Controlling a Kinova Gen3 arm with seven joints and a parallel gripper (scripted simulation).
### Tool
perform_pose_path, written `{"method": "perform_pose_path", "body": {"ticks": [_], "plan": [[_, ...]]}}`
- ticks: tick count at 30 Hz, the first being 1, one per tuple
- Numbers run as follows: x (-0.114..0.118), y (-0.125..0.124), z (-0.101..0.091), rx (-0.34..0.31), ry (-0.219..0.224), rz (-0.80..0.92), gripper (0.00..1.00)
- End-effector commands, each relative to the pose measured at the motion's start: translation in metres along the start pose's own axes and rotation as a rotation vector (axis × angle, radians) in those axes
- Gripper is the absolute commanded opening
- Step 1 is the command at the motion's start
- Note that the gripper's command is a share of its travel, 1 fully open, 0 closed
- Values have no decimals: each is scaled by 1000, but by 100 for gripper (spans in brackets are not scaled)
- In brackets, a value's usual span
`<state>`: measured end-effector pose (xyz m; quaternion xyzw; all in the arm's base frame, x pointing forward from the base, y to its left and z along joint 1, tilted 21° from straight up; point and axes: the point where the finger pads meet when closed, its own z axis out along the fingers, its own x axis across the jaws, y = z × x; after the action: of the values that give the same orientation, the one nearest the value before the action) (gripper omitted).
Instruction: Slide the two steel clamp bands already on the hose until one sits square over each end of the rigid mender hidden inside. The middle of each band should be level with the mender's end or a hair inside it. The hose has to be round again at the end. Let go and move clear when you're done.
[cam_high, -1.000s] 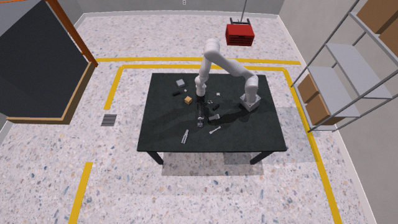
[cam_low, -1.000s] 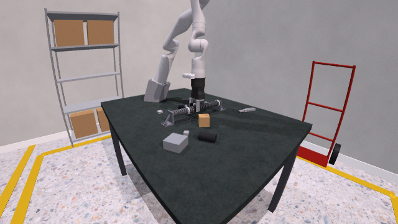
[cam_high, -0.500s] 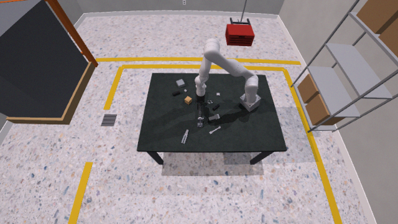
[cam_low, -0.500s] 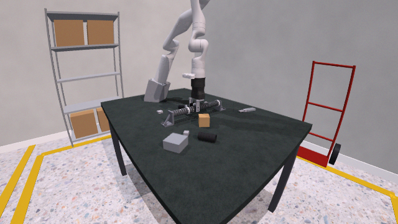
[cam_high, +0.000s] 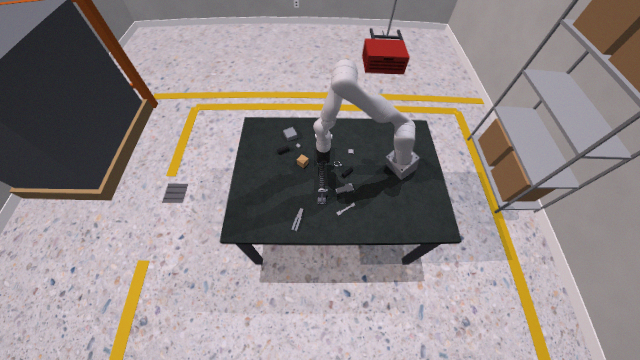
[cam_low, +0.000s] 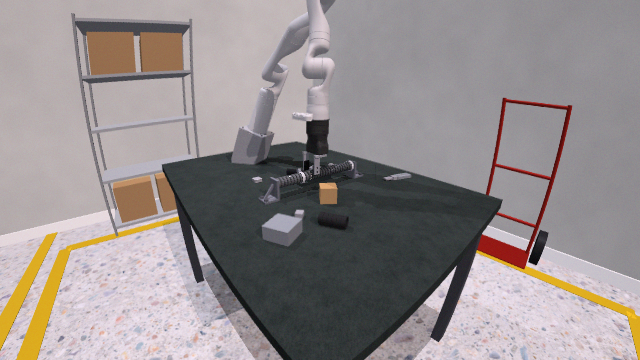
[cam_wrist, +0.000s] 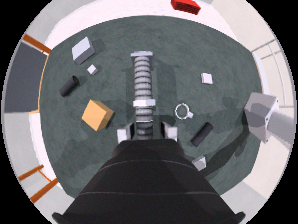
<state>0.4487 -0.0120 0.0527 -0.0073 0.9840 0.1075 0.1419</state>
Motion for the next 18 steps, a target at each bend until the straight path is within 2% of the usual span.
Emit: {"method": "perform_pose_path", "body": {"ticks": [1, 7, 18], "plan": [[-5, 1, -27, 3, -12, -6, 100], [-5, 1, -50, 3, -12, -6, 100], [-5, 1, -51, 3, -12, -6, 100]]}}
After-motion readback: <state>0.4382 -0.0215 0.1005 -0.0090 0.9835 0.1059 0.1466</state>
